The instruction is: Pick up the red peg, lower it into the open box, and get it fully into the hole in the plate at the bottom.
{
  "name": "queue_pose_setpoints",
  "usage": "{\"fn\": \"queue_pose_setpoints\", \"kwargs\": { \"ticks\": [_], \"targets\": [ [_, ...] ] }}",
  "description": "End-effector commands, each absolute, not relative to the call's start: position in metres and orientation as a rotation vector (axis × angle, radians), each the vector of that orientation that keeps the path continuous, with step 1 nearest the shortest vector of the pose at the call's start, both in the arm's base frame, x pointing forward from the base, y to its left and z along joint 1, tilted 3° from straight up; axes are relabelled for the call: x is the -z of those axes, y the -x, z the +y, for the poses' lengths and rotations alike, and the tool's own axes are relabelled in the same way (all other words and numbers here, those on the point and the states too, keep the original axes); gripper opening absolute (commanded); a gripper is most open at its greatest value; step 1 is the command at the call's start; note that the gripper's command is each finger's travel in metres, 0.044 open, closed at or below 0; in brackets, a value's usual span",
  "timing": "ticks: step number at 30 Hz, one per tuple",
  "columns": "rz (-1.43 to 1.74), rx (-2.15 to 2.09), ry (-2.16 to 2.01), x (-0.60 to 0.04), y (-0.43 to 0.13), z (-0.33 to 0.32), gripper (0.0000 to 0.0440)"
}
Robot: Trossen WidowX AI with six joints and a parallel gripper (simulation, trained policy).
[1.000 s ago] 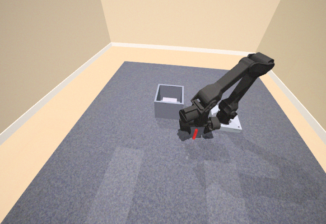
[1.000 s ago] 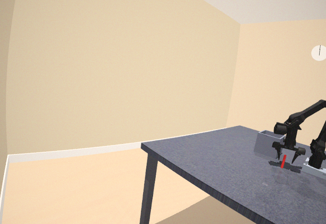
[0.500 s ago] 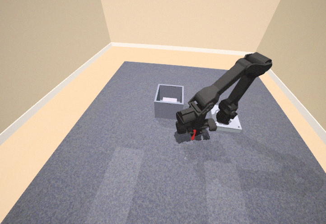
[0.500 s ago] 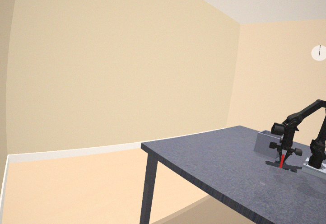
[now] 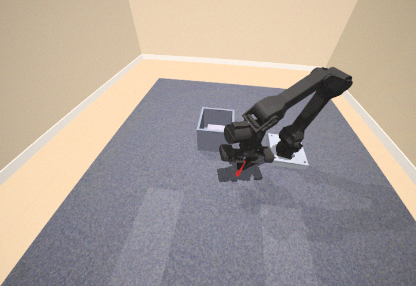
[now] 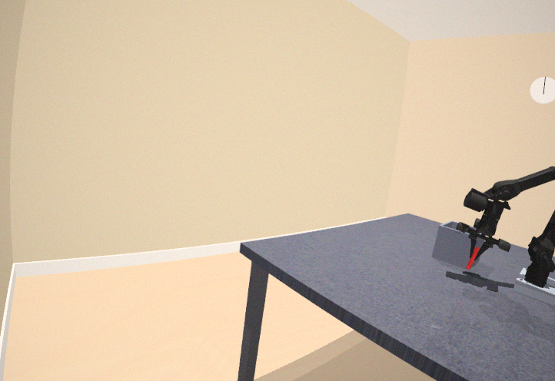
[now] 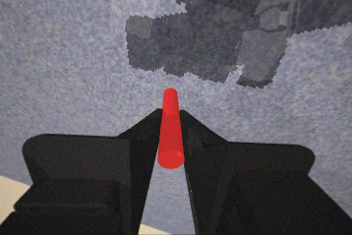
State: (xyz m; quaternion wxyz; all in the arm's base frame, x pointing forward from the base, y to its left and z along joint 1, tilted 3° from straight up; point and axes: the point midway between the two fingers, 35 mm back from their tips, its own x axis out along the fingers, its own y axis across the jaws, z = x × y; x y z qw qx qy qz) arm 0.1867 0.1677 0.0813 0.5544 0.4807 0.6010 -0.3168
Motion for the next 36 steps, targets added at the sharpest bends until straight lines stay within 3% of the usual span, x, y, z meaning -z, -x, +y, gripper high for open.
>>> {"fn": "queue_pose_setpoints", "kwargs": {
  "ticks": [1,19,36],
  "targets": [
    [1.404,0.712,-1.156,-0.095,-0.194,0.168,0.0000],
    [1.213,0.617,-1.190,-0.174,-0.237,0.124,0.0000],
    [1.114,0.748,-1.163,-0.187,-0.264,0.060,0.0000]
  ]
}}
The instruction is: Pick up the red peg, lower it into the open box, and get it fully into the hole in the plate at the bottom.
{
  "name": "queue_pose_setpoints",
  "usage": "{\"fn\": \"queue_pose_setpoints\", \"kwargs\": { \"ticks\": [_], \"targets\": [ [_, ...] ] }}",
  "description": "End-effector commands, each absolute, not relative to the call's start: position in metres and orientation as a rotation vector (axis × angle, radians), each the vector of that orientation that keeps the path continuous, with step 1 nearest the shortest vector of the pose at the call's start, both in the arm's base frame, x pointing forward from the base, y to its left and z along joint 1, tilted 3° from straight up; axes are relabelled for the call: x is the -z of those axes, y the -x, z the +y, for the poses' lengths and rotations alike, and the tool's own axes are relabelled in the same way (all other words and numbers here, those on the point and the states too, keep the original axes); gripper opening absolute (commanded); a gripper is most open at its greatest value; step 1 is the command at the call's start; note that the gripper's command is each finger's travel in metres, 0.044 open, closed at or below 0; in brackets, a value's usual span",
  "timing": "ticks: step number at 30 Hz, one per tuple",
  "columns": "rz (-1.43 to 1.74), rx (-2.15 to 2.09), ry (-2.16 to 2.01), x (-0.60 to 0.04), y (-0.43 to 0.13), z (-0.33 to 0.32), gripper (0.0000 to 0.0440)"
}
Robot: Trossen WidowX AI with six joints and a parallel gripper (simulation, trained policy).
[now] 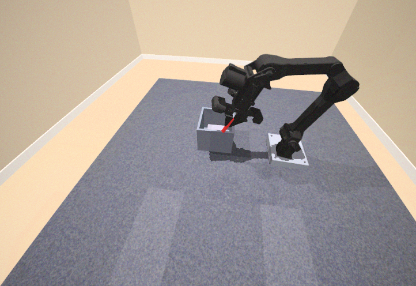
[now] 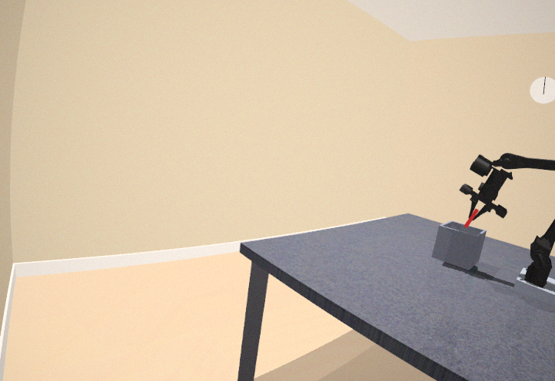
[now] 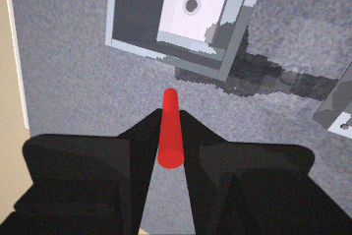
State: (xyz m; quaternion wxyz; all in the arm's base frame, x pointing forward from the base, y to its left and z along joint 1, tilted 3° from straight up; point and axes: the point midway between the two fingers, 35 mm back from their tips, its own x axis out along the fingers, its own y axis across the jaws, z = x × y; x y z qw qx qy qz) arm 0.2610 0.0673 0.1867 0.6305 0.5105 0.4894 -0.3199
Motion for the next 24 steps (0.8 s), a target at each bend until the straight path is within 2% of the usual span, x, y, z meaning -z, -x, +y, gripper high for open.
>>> {"fn": "queue_pose_setpoints", "kwargs": {
  "ticks": [1,24],
  "targets": [
    [1.113,0.756,-1.161,-0.187,-0.265,0.057,0.0000],
    [1.160,0.885,-1.131,-0.165,-0.292,-0.001,0.0000]
  ]
}}
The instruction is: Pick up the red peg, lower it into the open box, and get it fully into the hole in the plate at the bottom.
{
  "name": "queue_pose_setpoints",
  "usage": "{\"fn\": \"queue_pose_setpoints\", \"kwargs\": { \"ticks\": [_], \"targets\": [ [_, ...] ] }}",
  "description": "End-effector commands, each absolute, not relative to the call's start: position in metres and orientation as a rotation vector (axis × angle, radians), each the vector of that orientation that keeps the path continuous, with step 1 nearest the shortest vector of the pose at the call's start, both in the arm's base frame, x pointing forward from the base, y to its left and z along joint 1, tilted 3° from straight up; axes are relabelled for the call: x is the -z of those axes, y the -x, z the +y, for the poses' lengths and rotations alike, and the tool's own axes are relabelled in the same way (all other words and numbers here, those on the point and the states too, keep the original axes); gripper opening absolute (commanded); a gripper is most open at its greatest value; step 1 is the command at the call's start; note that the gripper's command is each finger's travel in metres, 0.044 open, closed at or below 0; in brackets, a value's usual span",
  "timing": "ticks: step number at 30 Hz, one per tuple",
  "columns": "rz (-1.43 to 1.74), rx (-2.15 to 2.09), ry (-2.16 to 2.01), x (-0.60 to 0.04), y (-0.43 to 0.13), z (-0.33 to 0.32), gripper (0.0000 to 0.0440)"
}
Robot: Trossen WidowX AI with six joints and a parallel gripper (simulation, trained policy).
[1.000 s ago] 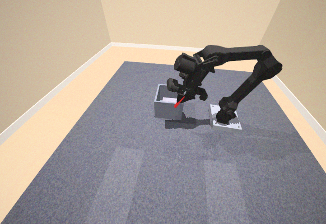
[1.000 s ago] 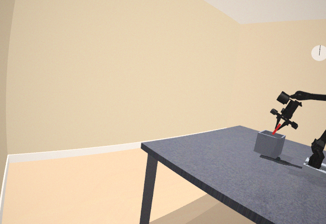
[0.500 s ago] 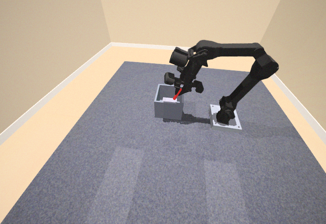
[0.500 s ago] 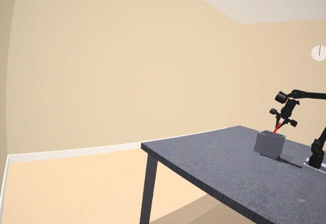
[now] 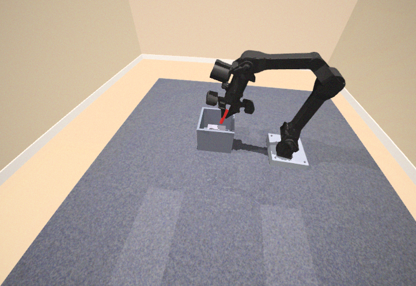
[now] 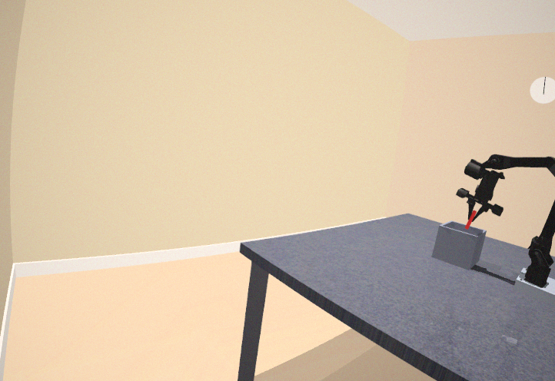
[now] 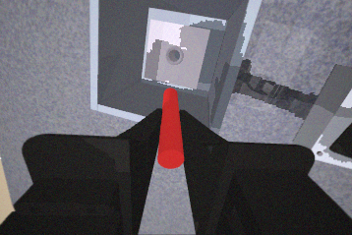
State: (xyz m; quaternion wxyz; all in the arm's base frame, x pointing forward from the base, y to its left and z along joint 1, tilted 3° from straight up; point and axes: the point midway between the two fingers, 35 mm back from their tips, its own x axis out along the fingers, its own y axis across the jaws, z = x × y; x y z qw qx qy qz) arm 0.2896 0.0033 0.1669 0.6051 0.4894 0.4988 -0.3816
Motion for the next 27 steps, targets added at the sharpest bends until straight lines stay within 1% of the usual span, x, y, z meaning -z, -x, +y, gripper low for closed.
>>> {"fn": "queue_pose_setpoints", "kwargs": {
  "ticks": [1,11,18,21,27],
  "targets": [
    [1.163,0.888,-1.129,-0.163,-0.293,-0.003,0.0000],
    [1.214,0.914,-1.120,-0.134,-0.303,-0.018,0.0001],
    [1.245,0.909,-1.125,-0.113,-0.310,-0.022,0.0010],
    [1.254,0.906,-1.125,-0.106,-0.313,-0.024,0.0001],
    [1.276,0.896,-1.114,-0.090,-0.317,-0.026,0.0000]
  ]
}}
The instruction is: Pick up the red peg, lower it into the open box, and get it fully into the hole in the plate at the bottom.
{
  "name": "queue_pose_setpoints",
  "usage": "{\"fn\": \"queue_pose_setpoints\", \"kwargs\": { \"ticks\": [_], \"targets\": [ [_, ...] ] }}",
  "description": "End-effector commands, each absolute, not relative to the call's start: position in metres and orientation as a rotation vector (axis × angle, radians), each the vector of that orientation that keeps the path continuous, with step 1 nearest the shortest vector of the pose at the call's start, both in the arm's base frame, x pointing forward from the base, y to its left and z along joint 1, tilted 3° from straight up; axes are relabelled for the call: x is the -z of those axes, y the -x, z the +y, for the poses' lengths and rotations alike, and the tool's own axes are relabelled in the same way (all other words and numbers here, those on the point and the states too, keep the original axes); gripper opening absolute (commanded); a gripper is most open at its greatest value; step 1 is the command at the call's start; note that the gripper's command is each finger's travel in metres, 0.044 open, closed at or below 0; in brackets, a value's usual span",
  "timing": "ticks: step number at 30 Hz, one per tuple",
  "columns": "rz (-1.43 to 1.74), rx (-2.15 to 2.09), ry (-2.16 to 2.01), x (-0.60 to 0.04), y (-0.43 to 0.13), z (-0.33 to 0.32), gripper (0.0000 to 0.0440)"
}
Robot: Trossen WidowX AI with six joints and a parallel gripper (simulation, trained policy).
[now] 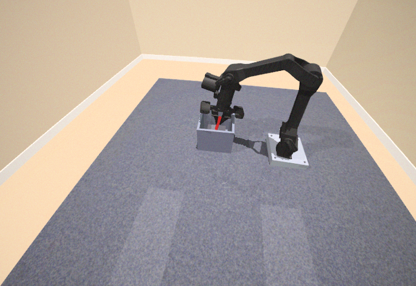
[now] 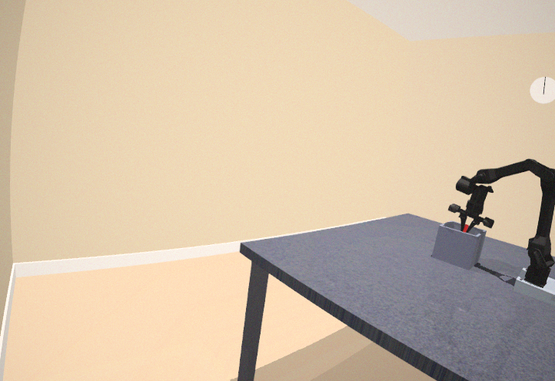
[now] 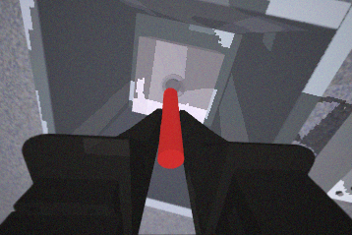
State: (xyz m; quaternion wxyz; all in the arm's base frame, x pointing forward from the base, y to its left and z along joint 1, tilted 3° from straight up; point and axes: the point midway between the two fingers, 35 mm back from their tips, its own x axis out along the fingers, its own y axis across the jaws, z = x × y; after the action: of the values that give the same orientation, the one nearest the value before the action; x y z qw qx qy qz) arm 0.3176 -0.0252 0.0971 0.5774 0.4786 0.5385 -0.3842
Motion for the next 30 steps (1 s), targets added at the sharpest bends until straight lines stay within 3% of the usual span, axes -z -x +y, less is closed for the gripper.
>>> {"fn": "queue_pose_setpoints", "kwargs": {
  "ticks": [1,7,9,12,15,20,30],
  "targets": [
    [1.280,0.893,-1.111,-0.087,-0.318,-0.026,0.0000],
    [1.297,0.886,-1.084,-0.071,-0.321,-0.027,0.0000],
    [1.309,0.892,-1.074,-0.067,-0.321,-0.028,0.0049],
    [1.321,0.894,-1.055,-0.061,-0.321,-0.029,0.0065],
    [1.330,0.895,-1.043,-0.057,-0.321,-0.029,0.0113],
    [1.339,0.878,-1.056,-0.063,-0.327,-0.031,0.0110],
    [1.360,0.796,-1.182,-0.092,-0.343,-0.032,0.0155]
  ]
}}
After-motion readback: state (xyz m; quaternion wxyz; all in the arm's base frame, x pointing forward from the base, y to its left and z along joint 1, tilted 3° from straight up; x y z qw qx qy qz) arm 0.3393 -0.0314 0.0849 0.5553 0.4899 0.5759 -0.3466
